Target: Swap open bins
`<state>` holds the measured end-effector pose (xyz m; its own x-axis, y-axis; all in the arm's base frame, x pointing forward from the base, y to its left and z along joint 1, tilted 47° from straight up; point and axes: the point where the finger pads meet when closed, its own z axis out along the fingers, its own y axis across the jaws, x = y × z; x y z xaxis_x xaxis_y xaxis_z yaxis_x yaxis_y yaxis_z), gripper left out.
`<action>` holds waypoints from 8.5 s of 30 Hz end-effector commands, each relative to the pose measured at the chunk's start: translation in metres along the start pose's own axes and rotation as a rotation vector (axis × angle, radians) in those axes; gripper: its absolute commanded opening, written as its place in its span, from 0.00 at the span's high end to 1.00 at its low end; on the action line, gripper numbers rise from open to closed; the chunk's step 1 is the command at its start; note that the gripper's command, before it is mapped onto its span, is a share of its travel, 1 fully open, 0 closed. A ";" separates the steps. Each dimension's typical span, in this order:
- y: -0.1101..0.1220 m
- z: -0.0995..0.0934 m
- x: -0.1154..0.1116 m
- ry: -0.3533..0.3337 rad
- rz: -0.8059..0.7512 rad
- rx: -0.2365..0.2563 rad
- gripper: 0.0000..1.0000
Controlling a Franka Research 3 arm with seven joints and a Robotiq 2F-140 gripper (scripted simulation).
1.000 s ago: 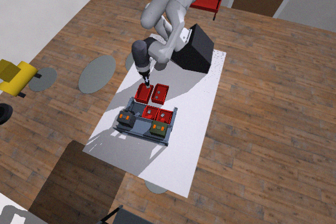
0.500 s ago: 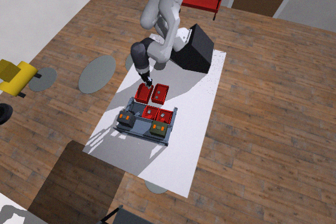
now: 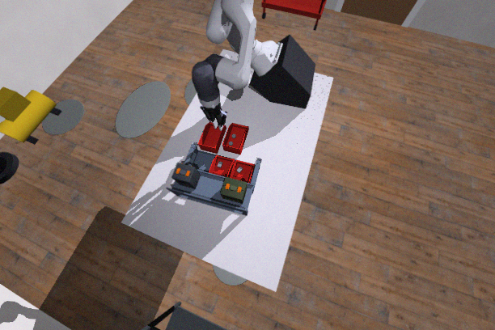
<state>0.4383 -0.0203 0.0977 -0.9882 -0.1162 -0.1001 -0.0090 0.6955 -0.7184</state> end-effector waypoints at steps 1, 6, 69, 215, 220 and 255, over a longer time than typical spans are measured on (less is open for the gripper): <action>-0.005 -0.001 -0.005 -0.022 -0.140 0.000 0.85; -0.005 -0.001 -0.005 -0.022 -0.140 0.000 0.85; -0.005 0.066 -0.007 -0.022 -0.140 0.000 0.85; -0.004 0.111 -0.008 -0.022 -0.140 0.000 1.00; -0.004 0.111 -0.008 -0.022 -0.140 0.000 1.00; -0.004 0.044 -0.007 -0.022 -0.140 0.000 1.00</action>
<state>0.4597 -0.0554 0.0671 -0.9681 -0.2497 -0.0227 -0.1558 0.6701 -0.7258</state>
